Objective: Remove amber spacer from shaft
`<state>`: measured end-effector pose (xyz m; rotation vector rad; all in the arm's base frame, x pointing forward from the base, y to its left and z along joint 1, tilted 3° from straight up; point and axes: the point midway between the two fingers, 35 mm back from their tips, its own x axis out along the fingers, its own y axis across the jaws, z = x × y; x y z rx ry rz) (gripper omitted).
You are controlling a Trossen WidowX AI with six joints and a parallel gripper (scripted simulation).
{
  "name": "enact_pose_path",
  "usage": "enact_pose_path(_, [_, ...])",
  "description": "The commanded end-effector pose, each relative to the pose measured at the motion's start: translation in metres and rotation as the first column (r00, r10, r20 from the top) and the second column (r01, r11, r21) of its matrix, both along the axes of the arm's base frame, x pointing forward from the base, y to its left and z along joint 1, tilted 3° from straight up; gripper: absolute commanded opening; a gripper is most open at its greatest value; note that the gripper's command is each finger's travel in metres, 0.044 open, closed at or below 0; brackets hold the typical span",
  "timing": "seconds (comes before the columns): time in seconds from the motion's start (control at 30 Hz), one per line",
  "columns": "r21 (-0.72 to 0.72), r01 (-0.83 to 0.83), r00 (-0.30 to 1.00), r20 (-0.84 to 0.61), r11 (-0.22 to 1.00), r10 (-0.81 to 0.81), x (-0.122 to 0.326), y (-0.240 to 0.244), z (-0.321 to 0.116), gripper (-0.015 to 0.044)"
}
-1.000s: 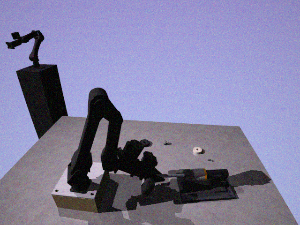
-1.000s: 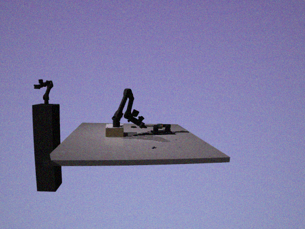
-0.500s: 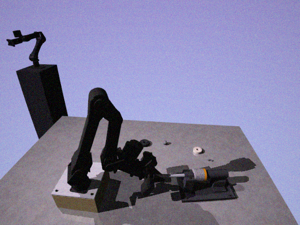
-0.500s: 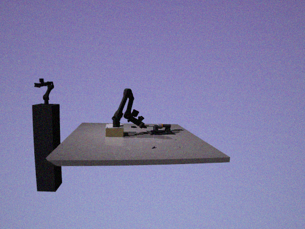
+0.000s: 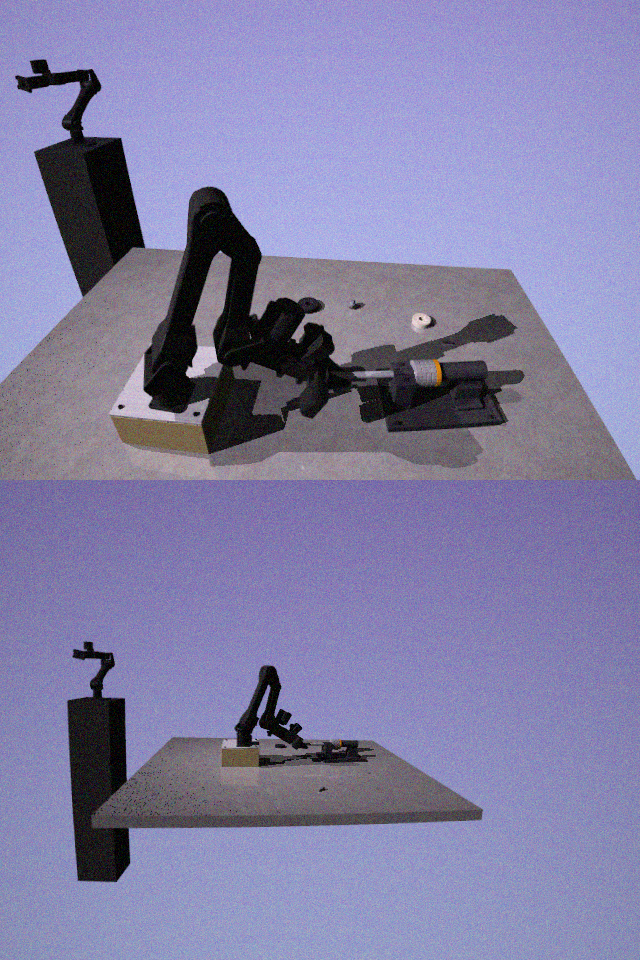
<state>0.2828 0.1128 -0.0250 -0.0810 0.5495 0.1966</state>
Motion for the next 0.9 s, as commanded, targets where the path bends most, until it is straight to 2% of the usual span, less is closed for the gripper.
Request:
enact_pose_path(0.0, [0.000, 0.004, 1.000, -0.005, 1.000, -0.004, -0.0025, -0.0016, -0.0009, 0.0000])
enact_pose_path(0.87, [-0.001, 0.004, 1.000, -0.006, 1.000, -0.004, -0.0052, -0.0021, -0.0009, 0.0000])
